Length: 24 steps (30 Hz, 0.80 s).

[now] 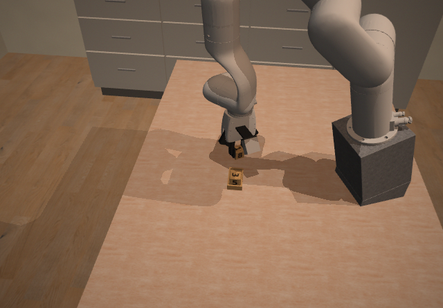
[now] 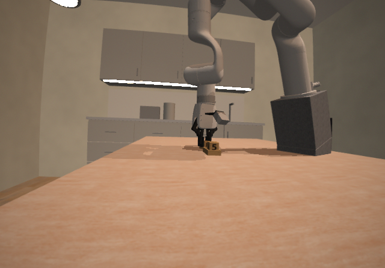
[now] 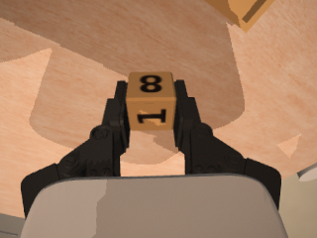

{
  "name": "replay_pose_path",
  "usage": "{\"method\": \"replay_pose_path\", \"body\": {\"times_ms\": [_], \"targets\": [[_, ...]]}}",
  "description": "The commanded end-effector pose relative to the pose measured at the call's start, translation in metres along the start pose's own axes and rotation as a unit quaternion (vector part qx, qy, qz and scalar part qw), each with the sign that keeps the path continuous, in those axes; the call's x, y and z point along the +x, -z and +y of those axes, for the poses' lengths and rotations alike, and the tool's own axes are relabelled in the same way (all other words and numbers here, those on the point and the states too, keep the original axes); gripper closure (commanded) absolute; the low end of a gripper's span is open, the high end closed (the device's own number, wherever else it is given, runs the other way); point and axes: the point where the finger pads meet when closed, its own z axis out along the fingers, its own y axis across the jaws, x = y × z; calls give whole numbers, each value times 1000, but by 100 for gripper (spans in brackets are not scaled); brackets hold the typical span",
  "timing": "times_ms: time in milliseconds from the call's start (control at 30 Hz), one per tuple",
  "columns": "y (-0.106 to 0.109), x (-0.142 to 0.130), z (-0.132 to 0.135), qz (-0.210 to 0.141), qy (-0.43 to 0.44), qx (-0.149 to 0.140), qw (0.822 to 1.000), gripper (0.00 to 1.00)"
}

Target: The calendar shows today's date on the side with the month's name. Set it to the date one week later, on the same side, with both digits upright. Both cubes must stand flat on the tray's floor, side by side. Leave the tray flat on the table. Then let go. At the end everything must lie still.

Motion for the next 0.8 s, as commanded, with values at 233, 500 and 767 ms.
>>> {"method": "replay_pose_path", "body": {"times_ms": [233,500,767], "targets": [[1,-1,1,-1,0,-1,1000,63],[1,-1,1,-1,0,-1,1000,55],[1,-1,1,-1,0,-1,1000,51]]}}
